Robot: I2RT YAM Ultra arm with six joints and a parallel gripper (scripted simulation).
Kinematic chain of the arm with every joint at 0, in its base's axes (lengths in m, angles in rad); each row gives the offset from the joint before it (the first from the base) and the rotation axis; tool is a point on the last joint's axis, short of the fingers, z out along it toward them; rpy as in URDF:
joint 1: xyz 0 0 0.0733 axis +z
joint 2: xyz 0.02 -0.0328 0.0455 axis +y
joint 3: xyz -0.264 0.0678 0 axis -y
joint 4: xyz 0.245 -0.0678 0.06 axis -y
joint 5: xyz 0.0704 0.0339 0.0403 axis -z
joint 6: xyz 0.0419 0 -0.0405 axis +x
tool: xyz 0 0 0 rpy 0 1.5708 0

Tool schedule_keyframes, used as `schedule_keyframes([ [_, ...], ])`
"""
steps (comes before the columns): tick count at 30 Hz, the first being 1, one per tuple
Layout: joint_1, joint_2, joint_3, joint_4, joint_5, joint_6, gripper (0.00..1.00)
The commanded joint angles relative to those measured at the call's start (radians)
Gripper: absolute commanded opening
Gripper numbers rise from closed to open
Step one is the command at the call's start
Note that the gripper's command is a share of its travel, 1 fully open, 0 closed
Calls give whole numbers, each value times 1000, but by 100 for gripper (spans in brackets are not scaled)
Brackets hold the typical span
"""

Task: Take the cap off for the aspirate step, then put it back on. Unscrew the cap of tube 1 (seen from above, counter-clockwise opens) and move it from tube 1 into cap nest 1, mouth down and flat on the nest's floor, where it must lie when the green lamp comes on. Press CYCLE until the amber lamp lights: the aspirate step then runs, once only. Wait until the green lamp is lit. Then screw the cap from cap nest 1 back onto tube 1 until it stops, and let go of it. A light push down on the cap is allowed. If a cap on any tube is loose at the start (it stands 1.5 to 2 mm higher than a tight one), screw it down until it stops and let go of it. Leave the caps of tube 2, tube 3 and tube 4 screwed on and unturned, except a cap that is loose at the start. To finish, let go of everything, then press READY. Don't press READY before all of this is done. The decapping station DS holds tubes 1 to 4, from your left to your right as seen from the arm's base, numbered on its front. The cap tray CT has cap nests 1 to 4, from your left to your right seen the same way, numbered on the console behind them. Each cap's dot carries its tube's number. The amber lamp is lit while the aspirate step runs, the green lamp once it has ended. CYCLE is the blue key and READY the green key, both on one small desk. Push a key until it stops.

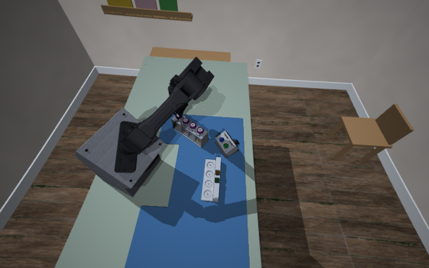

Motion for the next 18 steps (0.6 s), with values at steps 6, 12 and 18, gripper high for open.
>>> schedule_keyframes([
  [6,26,-19,5,-24,-1,17,0],
  [12,59,-57,13,-97,-3,59,0],
  [18,80,-81,21,-145,-4,85,0],
])
